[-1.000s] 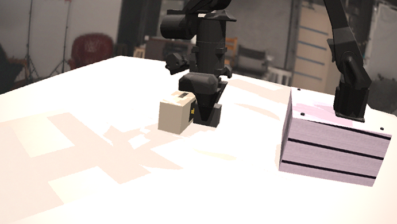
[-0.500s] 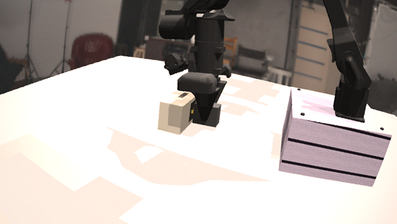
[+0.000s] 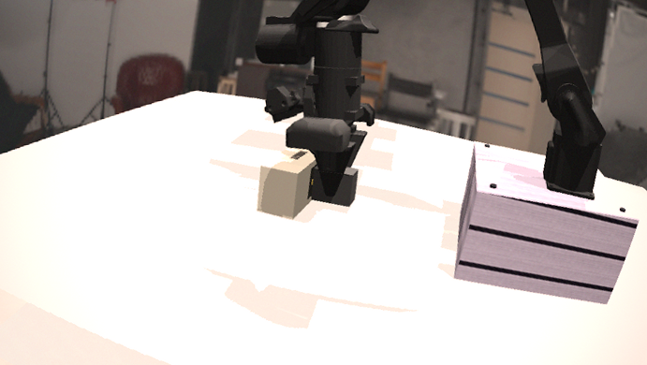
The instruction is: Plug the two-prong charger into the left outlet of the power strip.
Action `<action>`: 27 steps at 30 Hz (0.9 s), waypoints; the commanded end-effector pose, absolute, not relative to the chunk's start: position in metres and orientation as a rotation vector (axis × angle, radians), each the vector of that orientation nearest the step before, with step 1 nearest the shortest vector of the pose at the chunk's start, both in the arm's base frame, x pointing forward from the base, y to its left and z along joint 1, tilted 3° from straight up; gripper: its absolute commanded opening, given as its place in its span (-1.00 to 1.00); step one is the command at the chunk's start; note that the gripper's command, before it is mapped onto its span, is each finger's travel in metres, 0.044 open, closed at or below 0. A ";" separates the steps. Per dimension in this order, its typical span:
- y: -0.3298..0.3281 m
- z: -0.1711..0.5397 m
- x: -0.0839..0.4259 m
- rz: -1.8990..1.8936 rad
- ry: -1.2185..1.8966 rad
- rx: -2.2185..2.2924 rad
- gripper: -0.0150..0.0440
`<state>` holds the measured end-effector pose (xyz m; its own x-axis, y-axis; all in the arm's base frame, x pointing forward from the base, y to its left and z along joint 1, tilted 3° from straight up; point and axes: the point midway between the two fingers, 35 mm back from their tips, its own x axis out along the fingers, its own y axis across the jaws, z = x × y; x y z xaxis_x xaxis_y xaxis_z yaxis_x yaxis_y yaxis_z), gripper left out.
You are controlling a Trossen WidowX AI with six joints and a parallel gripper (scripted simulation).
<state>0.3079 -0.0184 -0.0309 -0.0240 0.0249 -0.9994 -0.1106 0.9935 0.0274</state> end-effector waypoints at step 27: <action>-0.018 -0.032 0.312 0.108 1.592 -0.066 -0.40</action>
<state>0.3108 -0.0179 -0.0317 -0.0280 0.0252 -0.9993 -0.1100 0.9935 0.0281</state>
